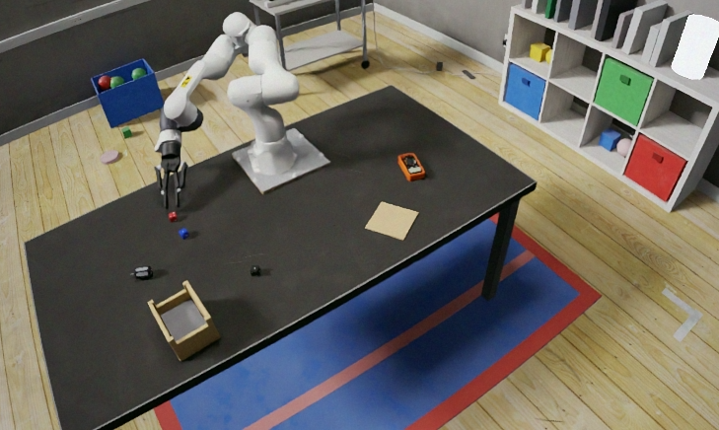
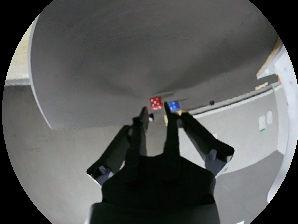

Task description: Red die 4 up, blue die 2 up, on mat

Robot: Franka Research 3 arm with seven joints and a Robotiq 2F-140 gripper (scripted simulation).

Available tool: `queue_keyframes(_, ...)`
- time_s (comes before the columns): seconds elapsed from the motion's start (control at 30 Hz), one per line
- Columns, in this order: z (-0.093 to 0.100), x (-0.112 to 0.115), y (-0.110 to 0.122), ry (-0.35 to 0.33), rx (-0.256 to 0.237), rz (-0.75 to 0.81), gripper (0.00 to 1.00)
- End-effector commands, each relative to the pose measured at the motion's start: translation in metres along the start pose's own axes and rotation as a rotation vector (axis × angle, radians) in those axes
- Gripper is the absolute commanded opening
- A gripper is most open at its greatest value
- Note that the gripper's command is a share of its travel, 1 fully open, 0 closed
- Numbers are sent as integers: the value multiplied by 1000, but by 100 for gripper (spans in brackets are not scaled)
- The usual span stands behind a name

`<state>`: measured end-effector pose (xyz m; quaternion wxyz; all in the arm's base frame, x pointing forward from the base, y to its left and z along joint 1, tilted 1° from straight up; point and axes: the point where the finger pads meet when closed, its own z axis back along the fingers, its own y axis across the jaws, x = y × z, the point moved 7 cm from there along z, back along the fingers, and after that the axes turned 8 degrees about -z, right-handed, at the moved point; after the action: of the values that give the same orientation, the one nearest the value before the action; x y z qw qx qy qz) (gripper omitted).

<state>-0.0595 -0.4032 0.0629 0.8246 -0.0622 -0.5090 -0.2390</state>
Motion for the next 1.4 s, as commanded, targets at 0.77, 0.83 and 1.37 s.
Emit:
queue_keyframes(0.77, -18, 34, 29, 628, 200, -144, 32)
queue_keyframes(0.83, -19, 42, 29, 686, 189, -144, 32)
queue_keyframes(1.37, -33, 137, 25, 1029, -43, -55, 32)
